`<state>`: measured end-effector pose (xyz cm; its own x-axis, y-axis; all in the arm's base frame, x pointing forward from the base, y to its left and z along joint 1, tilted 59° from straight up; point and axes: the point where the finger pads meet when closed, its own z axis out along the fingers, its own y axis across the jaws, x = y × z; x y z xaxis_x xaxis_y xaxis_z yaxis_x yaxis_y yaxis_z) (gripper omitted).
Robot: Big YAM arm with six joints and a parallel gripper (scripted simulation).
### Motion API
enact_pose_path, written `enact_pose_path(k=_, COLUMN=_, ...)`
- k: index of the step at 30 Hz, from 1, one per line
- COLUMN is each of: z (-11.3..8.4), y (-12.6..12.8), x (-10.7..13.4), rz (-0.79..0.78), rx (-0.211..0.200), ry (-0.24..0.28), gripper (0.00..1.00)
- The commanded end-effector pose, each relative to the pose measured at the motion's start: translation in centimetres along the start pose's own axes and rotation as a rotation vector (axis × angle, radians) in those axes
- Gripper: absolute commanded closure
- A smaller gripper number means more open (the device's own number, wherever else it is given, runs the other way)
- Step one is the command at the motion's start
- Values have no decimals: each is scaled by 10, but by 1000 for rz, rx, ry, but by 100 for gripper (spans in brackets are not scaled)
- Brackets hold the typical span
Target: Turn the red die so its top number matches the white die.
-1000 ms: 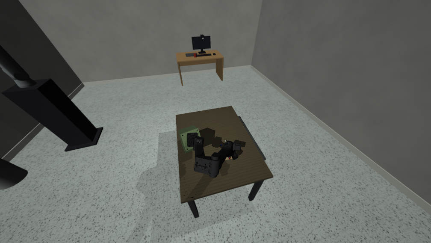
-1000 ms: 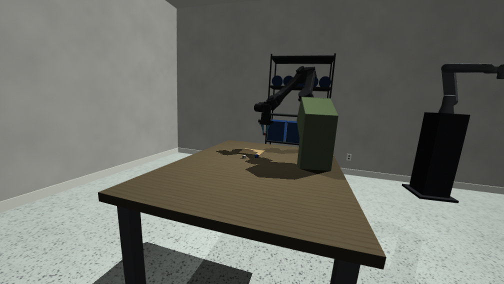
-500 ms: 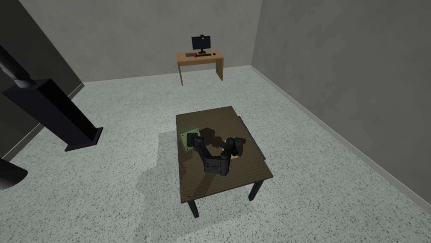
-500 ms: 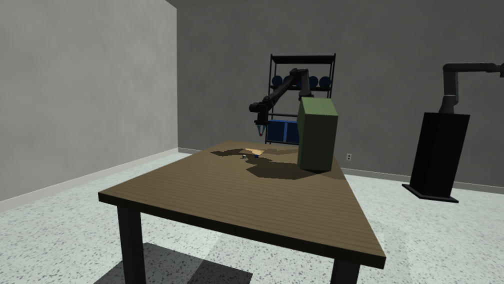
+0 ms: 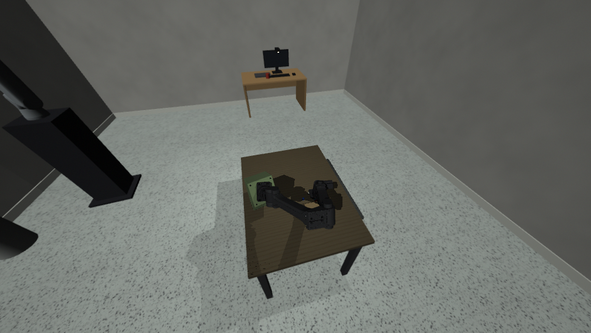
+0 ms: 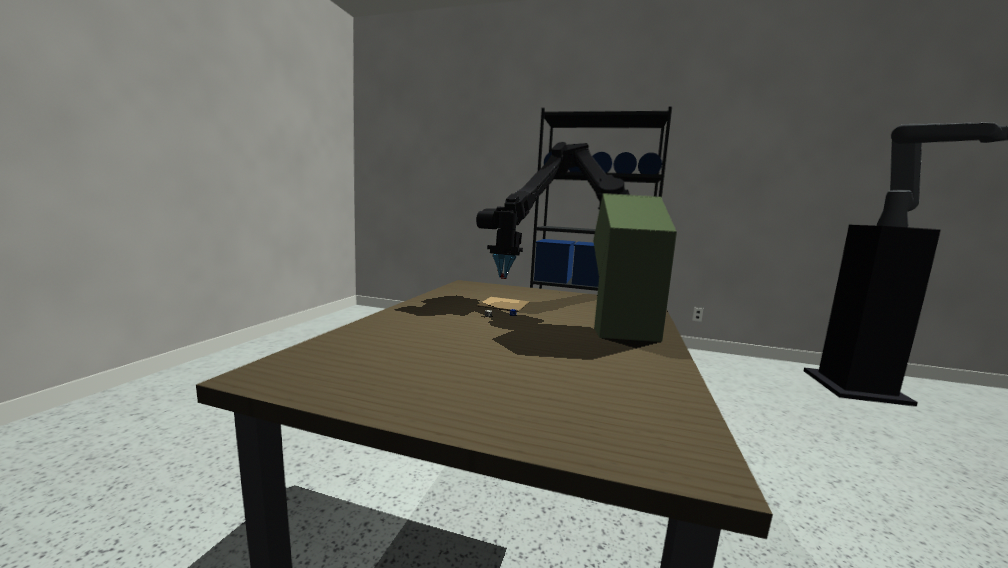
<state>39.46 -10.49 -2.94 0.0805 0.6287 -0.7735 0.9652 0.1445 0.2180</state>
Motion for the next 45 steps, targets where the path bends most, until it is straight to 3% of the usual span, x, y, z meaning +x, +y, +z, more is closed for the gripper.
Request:
enact_pose_path(k=1, z=3, y=5, x=-15, rz=63, rx=27, ry=90, gripper=89)
enact_pose_path(k=2, z=5, y=4, x=-15, rz=36, rx=33, ry=157, gripper=89)
enact_pose_path(k=4, z=5, y=4, x=-15, rz=36, rx=33, ry=157, gripper=89)
enact_pose_path(k=7, z=5, y=2, x=-14, rz=30, rx=35, ry=387, gripper=89)
enact_pose_path(k=10, z=-4, y=3, x=-17, rz=40, rx=5, ry=600, gripper=89)
enact_pose_path(k=12, z=-11, y=4, x=-21, rz=49, rx=-21, ry=699, gripper=89)
enact_pose_path(k=14, z=-16, y=5, x=-24, rz=57, rx=-40, ry=755, gripper=89)
enact_pose_path(k=16, z=-17, y=4, x=-23, rz=58, rx=-43, ry=774, gripper=89)
enact_pose_path(k=17, z=-22, y=2, x=-6, rz=16, rx=-34, ry=795, gripper=89)
enact_pose_path(k=21, z=-22, y=-3, x=-3, rz=12, rx=-26, ry=798, gripper=89)
enact_pose_path(k=24, z=-10, y=-2, x=-16, rz=44, rx=-17, ry=782, gripper=89)
enact_pose_path(k=38, z=25, y=3, x=-20, rz=46, rx=-31, ry=776, gripper=89)
enact_pose_path(k=45, z=52, y=2, x=-22, rz=46, rx=-31, ry=777, gripper=89)
